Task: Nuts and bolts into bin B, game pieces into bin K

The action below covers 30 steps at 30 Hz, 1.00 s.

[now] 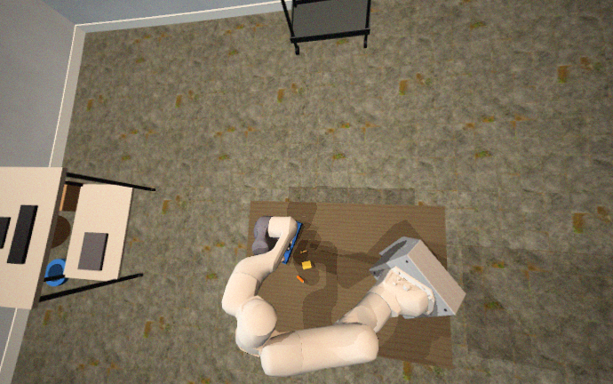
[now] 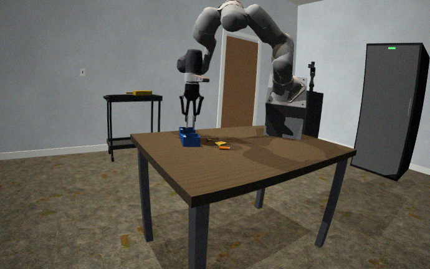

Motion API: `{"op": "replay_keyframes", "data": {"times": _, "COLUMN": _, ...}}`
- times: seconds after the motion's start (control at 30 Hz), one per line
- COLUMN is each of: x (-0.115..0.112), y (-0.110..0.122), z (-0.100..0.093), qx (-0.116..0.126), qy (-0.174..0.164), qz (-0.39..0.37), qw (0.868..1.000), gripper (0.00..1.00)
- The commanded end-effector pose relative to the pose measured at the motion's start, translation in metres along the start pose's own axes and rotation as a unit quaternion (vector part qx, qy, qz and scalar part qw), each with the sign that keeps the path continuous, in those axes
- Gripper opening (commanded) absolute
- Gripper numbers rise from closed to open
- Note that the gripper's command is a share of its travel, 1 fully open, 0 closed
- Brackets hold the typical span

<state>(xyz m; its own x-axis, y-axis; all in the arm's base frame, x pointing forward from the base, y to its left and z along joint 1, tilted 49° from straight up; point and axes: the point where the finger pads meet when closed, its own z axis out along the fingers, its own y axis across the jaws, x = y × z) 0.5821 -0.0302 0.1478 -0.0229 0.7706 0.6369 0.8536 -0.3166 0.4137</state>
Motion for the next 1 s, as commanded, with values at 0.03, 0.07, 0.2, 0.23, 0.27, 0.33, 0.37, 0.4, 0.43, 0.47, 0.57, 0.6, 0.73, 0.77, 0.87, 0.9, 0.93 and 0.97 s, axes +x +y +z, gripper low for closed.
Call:
{"op": "replay_keyframes", "data": {"times": 0.03, "x": -0.001, "y": -0.001, "z": -0.001, "qx": 0.001, "qy": 0.000, "qz": 0.003, "qw": 1.000, "gripper": 0.19}}
{"op": "replay_keyframes", "data": {"times": 0.07, "x": -0.001, "y": -0.001, "z": -0.001, "qx": 0.001, "qy": 0.000, "qz": 0.003, "qw": 1.000, "gripper": 0.19}}
{"op": "replay_keyframes", "data": {"times": 0.2, "x": -0.001, "y": -0.002, "z": -0.001, "qx": 0.001, "qy": 0.000, "qz": 0.003, "qw": 1.000, "gripper": 0.19}}
{"op": "replay_keyframes", "data": {"times": 0.23, "x": -0.001, "y": -0.002, "z": -0.001, "qx": 0.001, "qy": 0.000, "qz": 0.003, "qw": 1.000, "gripper": 0.19}}
{"op": "replay_keyframes", "data": {"times": 0.27, "x": -0.001, "y": -0.002, "z": -0.001, "qx": 0.001, "qy": 0.000, "qz": 0.003, "qw": 1.000, "gripper": 0.19}}
{"op": "replay_keyframes", "data": {"times": 0.33, "x": -0.001, "y": -0.002, "z": -0.001, "qx": 0.001, "qy": 0.000, "qz": 0.003, "qw": 1.000, "gripper": 0.19}}
{"op": "replay_keyframes", "data": {"times": 0.37, "x": 0.001, "y": -0.010, "z": -0.001, "qx": 0.001, "qy": 0.000, "qz": 0.028, "qw": 1.000, "gripper": 0.18}}
{"op": "replay_keyframes", "data": {"times": 0.4, "x": 0.003, "y": -0.019, "z": -0.002, "qx": 0.001, "qy": 0.000, "qz": 0.053, "qw": 0.999, "gripper": 0.18}}
{"op": "replay_keyframes", "data": {"times": 0.43, "x": 0.006, "y": -0.027, "z": -0.002, "qx": 0.001, "qy": 0.000, "qz": 0.078, "qw": 0.997, "gripper": 0.18}}
{"op": "replay_keyframes", "data": {"times": 0.47, "x": 0.008, "y": -0.035, "z": -0.003, "qx": 0.001, "qy": 0.000, "qz": 0.103, "qw": 0.995, "gripper": 0.18}}
{"op": "replay_keyframes", "data": {"times": 0.57, "x": 0.010, "y": -0.043, "z": -0.003, "qx": 0.002, "qy": 0.000, "qz": 0.116, "qw": 0.993, "gripper": 0.18}}
{"op": "replay_keyframes", "data": {"times": 0.6, "x": 0.012, "y": -0.051, "z": -0.003, "qx": 0.001, "qy": 0.000, "qz": 0.151, "qw": 0.989, "gripper": 0.18}}
{"op": "replay_keyframes", "data": {"times": 0.73, "x": 0.020, "y": -0.083, "z": -0.005, "qx": 0.006, "qy": 0.002, "qz": 0.206, "qw": 0.979, "gripper": 0.18}}
{"op": "replay_keyframes", "data": {"times": 0.77, "x": 0.022, "y": -0.091, "z": -0.005, "qx": 0.007, "qy": 0.002, "qz": 0.221, "qw": 0.975, "gripper": 0.18}}
{"op": "replay_keyframes", "data": {"times": 0.87, "x": 0.026, "y": -0.104, "z": -0.006, "qx": 0.010, "qy": 0.003, "qz": 0.266, "qw": 0.964, "gripper": 0.18}}
{"op": "replay_keyframes", "data": {"times": 0.9, "x": 0.026, "y": -0.104, "z": -0.006, "qx": 0.011, "qy": 0.003, "qz": 0.279, "qw": 0.960, "gripper": 0.18}}
{"op": "replay_keyframes", "data": {"times": 0.93, "x": 0.026, "y": -0.104, "z": -0.006, "qx": 0.012, "qy": 0.004, "qz": 0.291, "qw": 0.957, "gripper": 0.18}}
{"op": "replay_keyframes", "data": {"times": 0.97, "x": 0.026, "y": -0.104, "z": -0.006, "qx": 0.012, "qy": 0.004, "qz": 0.303, "qw": 0.953, "gripper": 0.18}}
